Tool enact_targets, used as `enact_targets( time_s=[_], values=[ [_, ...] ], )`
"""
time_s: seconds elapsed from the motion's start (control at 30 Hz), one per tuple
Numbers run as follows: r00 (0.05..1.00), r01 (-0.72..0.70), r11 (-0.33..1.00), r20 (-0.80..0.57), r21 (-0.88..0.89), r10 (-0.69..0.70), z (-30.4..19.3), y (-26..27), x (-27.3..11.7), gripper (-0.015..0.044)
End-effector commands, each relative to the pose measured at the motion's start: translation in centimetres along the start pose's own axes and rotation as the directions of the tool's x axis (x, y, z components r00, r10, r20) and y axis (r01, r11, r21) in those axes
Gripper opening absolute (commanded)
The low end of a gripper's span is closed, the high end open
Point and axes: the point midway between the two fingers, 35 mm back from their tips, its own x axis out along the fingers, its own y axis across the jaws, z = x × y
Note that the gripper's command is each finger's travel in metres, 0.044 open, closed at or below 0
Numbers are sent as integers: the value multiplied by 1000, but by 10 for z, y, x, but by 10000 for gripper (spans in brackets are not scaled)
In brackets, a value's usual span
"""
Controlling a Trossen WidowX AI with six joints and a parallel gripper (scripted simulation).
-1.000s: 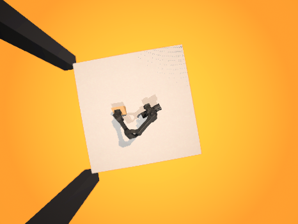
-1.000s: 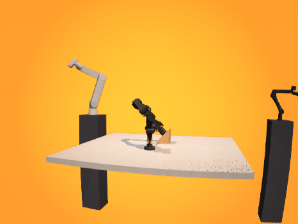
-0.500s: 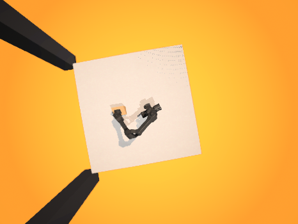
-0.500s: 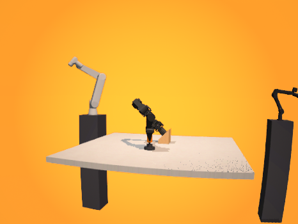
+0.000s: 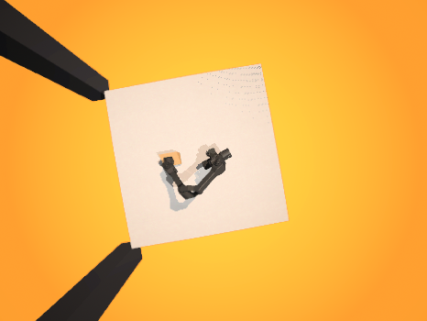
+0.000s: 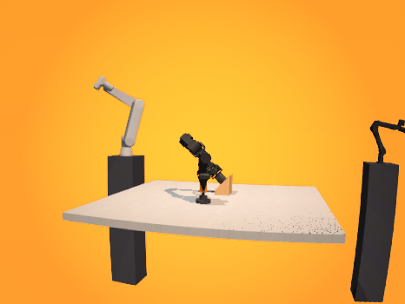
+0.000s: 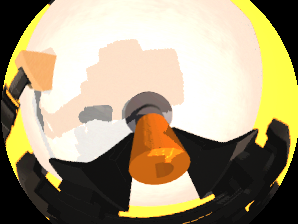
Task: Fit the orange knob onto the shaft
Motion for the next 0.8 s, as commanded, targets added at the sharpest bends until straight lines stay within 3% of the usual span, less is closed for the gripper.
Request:
enact_targets(
  time_s=[0.0,0.77],
  values=[
    [1000,-1,999,-3,-40,1,1,0,1,0],
    [1000,-1,999,-3,-43,1,0,0,1,0]
  ],
)
